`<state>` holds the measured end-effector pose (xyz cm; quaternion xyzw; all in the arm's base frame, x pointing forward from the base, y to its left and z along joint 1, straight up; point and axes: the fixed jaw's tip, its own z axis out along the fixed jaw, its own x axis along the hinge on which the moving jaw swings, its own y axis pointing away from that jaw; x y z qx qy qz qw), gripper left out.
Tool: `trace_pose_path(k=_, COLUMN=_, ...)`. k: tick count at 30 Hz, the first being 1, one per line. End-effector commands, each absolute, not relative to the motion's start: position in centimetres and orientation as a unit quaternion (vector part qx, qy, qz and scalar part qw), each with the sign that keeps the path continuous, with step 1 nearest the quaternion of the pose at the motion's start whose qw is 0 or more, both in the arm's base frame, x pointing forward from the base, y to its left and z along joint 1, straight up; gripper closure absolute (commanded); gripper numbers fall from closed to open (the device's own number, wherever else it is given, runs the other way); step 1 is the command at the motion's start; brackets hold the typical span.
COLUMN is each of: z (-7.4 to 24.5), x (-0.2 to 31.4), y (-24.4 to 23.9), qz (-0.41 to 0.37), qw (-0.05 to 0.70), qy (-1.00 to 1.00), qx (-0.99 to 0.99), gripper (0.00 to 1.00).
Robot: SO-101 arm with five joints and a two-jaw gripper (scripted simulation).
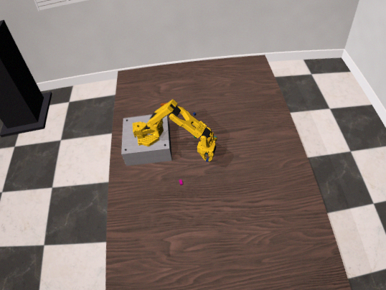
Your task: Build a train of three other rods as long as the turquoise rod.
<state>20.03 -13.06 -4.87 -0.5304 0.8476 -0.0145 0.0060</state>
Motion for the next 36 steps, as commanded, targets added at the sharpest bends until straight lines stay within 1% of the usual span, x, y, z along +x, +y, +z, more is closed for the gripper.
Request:
trace_pose_path(k=1, z=-5.3, x=18.6, y=-14.9, qz=0.003, qw=-0.001, qy=0.833, qx=-0.554, gripper=1.0)
trace_pose_path(k=4, z=-5.4, x=17.7, y=-16.2, qz=0.003, qw=-0.001, qy=0.824, qx=-0.567, gripper=1.0)
trace_pose_path(k=6, z=-5.4, x=17.7, y=-16.2, qz=0.003, qw=-0.001, qy=0.824, qx=-0.567, gripper=1.0)
trace_pose_path(k=13, z=-5.4, x=15.8, y=-18.4, qz=0.003, qw=0.0, qy=0.805, qx=-0.593, gripper=1.0)
trace_pose_path(k=21, z=-5.5, x=14.3, y=-19.9, qz=0.003, qw=0.0, qy=0.792, qx=-0.611, gripper=1.0)
trace_pose_path(k=36, z=-5.5, x=13.5, y=-20.6, qz=0.003, qw=0.0, qy=0.784, qx=-0.62, gripper=1.0)
